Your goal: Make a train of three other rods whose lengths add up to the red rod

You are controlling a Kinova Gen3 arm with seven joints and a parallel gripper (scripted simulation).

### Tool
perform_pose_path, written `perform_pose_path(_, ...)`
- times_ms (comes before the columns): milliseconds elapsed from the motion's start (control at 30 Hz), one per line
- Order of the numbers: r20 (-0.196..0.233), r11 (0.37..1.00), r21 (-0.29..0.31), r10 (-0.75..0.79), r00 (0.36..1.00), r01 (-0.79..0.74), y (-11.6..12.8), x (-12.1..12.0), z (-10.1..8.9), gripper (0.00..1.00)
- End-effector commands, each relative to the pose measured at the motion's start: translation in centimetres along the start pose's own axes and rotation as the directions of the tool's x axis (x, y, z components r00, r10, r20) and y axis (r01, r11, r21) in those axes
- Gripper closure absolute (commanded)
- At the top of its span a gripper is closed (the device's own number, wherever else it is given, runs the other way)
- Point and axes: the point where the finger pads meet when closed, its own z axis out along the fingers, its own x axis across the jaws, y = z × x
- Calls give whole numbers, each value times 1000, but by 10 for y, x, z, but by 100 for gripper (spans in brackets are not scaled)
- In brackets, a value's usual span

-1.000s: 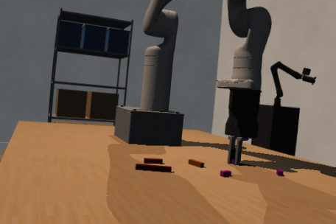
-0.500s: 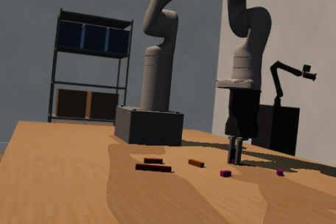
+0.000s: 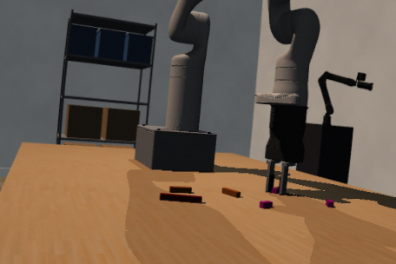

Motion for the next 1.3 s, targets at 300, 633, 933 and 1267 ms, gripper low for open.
perform_pose_path(300,1,1000,0,0,1000,0,0,-1,-1,46)
perform_pose_path(633,1,1000,1,0,1000,0,0,-1,-9,46)
perform_pose_path(933,1,1000,0,0,1000,0,0,0,-35,46)
perform_pose_path(1267,1,1000,1,0,1000,0,0,0,-66,46)
